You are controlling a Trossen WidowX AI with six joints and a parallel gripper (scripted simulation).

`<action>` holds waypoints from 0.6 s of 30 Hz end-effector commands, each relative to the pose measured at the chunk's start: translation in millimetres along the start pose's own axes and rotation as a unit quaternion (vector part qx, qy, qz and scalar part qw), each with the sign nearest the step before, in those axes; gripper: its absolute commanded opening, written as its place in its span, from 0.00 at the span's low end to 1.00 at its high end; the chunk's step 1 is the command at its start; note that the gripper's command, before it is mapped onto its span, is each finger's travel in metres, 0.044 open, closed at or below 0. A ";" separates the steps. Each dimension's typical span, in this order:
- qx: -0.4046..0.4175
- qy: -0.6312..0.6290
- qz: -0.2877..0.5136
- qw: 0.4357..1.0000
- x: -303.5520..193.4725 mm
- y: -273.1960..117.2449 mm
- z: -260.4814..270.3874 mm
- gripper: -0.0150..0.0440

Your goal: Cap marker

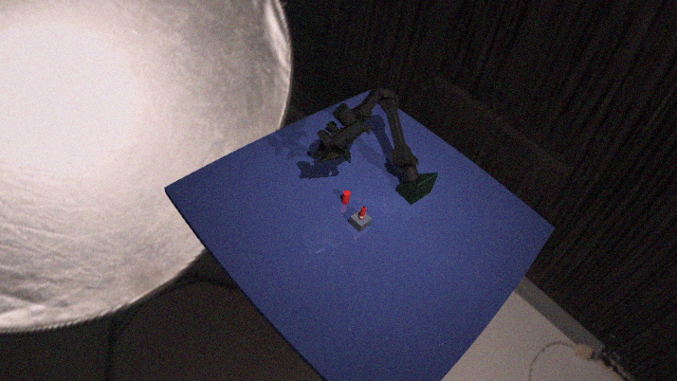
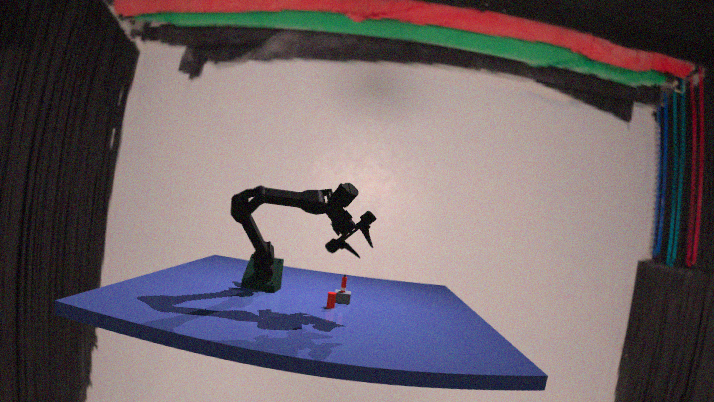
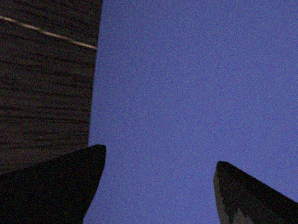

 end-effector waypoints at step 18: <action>-0.288 -0.313 0.277 0.862 -79.4 2.7 -66.2 0.67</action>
Point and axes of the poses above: the point midway between the two fingers, 35 mm back from their tips, its own y axis out along the fingers, its own z axis across the jaws, x = y × z, the point moved 6 cm from there along -y, back along the fingers, and after that the axes turned 11 degrees about -y, right-handed, at the moved point
